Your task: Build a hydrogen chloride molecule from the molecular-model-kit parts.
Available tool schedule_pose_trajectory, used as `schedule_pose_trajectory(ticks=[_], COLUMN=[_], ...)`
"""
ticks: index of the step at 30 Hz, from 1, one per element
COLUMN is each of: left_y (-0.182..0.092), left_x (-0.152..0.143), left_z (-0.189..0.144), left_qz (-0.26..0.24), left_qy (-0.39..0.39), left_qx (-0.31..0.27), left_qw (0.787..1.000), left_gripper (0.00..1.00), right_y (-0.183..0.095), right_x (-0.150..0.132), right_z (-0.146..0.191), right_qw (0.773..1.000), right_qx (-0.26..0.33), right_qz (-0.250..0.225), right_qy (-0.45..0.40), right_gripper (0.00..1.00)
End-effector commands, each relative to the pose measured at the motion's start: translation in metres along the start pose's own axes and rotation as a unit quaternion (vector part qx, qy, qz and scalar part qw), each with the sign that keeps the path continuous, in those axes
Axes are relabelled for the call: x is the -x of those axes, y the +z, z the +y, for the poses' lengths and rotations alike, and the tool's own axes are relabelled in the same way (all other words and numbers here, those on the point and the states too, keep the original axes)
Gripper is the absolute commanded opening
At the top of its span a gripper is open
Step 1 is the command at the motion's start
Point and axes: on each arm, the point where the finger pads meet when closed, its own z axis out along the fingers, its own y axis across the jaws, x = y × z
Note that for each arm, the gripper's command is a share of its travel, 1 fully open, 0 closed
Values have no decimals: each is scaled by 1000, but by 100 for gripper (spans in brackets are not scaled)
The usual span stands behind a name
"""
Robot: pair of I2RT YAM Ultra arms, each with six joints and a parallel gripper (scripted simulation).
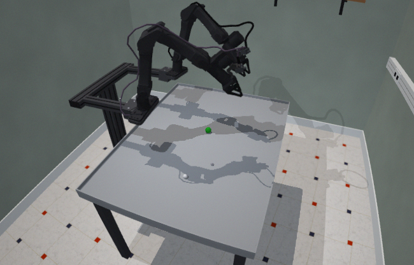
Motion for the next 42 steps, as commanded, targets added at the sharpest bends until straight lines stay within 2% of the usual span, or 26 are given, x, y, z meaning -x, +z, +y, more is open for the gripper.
schedule_pose_trajectory(ticks=[1, 6, 11, 16, 23, 25, 28, 34, 40, 42], left_y=[12, 32, 43, 59, 79, 79, 86, 96, 104, 104], left_x=[-8, -33, -46, -77, -117, -117, -133, -175, -215, -215], left_z=[-17, -37, -46, -67, -92, -92, -100, -120, -137, -137], left_qz=[28, 67, 85, 127, 179, 179, 196, 244, 286, 286], left_qy=[25, 47, 57, 85, 119, 119, 131, 167, 201, 201], left_qx=[-10, -22, -28, -41, -56, -56, -61, -74, -85, -85], left_qw=[999, 996, 994, 987, 975, 975, 970, 953, 933, 933], left_gripper=[50, 50, 50, 50, 50, 50, 50, 50, 50, 50], right_y=[-27, -51, -65, -101, -136, -136, -153, -206, -234, -234], right_x=[31, 47, 54, 83, 88, 88, 92, 117, 110, 110], right_z=[-15, -34, -44, -67, -89, -89, -98, -119, -131, -131], right_qw=[998, 994, 992, 982, 972, 972, 966, 945, 933, 933], right_qx=[-8, -22, -30, -49, -69, -69, -77, -101, -117, -117], right_qz=[-58, -93, -111, -165, -206, -206, -224, -291, -315, -315], right_qy=[24, 44, 53, 72, 94, 94, 101, 115, 128, 128], right_gripper=[49, 49, 49, 49, 49, 49, 49, 49, 49, 49])
